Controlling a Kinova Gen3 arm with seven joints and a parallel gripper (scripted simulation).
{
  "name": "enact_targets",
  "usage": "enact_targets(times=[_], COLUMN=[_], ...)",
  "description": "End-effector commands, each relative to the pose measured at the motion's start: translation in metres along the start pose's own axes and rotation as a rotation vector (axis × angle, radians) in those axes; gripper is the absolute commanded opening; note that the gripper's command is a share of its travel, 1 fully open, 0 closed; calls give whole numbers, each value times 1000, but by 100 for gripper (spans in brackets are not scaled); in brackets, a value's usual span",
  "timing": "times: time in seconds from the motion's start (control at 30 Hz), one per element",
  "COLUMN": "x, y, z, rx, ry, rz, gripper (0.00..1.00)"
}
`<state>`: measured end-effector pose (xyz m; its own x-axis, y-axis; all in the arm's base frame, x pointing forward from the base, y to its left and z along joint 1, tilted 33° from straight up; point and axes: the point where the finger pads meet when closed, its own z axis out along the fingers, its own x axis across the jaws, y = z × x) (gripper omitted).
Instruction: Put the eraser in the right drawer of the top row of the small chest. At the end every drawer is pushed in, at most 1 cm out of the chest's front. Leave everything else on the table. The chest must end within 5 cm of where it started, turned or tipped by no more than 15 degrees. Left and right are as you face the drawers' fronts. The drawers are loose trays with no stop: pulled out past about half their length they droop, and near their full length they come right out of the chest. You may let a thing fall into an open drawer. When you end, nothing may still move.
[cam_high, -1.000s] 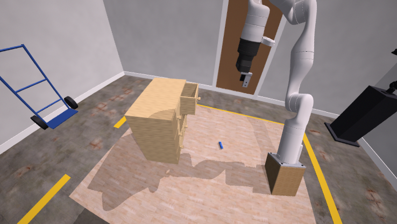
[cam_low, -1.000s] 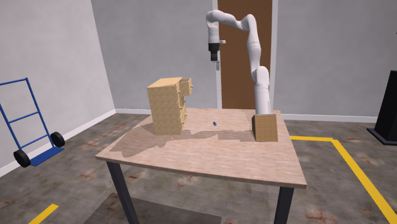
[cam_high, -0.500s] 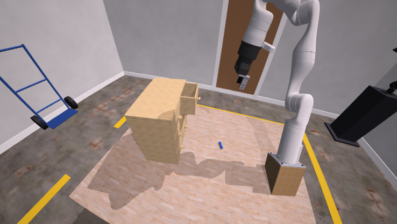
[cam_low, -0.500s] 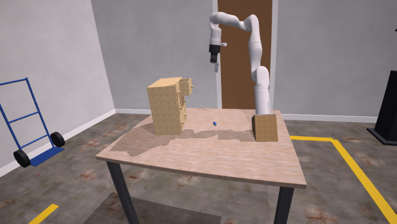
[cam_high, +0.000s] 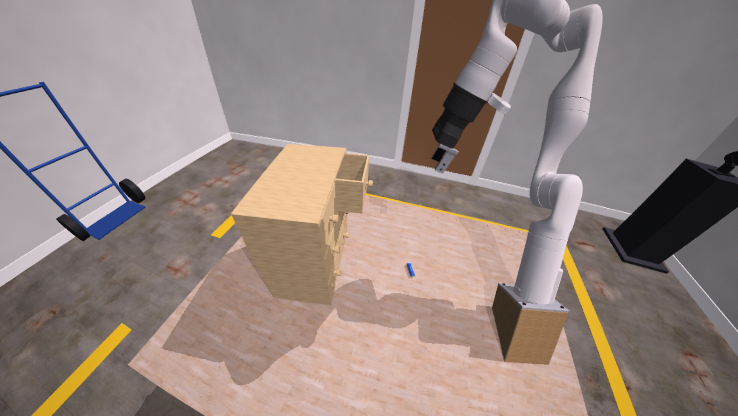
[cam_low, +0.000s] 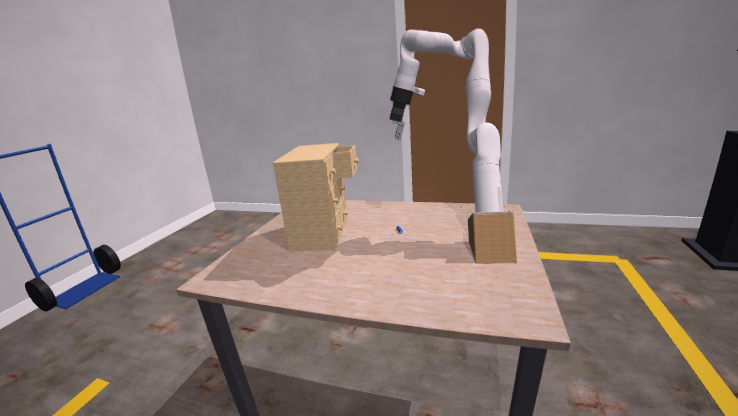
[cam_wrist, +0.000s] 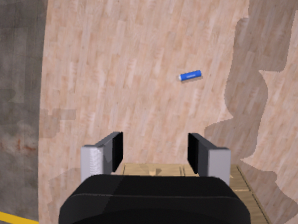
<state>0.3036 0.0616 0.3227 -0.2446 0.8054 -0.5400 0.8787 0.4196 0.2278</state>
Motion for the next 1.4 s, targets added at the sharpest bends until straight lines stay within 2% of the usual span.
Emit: enact_targets(times=[0.0,0.07,0.57,0.63,0.9,1.13,1.37], x=[-3,-3,-3,-3,-3,-4,-3], y=[-3,-3,6,6,11,14,15], z=[2,2,32,32,47,56,60], rx=[-36,-36,-261,-261,-371,-438,-474], ry=[-2,-2,-2,-2,-2,-3,-2], rz=[2,2,2,2,1,2,2], gripper=[100,100,100,100,100,100,100])
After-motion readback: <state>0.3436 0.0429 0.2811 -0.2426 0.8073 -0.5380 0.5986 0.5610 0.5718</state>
